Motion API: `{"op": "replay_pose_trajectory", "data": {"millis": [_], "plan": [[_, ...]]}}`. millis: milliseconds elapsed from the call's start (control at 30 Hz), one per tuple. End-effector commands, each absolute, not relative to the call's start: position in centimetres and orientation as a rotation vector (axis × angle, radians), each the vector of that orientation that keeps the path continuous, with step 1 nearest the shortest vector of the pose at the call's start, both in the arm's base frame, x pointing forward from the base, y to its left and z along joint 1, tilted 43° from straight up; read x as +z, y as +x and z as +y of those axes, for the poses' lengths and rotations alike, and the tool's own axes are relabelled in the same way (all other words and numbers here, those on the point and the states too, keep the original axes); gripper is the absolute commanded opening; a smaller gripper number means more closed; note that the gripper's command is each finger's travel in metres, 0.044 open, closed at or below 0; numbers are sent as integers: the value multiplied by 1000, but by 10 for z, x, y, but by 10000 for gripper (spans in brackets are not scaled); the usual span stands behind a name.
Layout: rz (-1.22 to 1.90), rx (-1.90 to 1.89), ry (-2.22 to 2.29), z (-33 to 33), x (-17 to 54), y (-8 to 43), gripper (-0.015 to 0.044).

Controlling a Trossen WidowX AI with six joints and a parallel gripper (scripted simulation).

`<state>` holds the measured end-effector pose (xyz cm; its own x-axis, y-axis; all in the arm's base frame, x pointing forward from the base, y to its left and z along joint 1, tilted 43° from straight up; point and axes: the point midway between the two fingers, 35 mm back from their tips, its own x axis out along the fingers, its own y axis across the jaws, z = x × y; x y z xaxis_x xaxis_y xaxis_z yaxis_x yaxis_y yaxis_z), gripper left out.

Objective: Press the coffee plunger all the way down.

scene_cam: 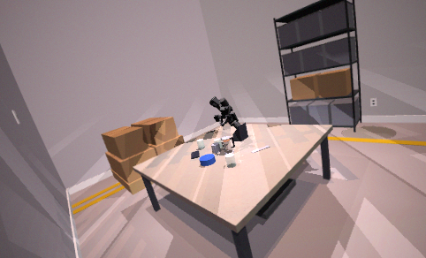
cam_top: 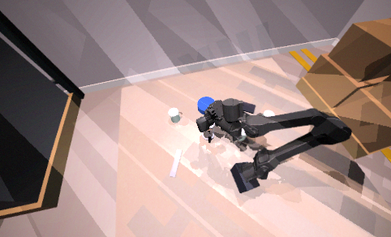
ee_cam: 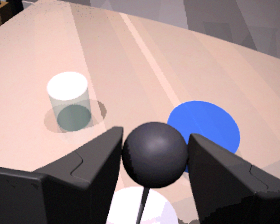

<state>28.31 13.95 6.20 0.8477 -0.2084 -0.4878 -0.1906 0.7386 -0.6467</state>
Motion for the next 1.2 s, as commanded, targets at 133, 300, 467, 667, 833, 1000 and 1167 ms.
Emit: {"op": "replay_pose_trajectory", "data": {"millis": [133,300,467,667,833,1000,1167], "plan": [[607,-8,-761,125,40,282,113],[607,-8,-760,120,33,284,113],[608,-7,-760,115,27,284,113],[607,-7,-761,109,19,286,113],[606,-7,-761,103,13,286,113],[605,-8,-762,98,7,287,113],[603,-8,-764,92,1,289,113]]}}
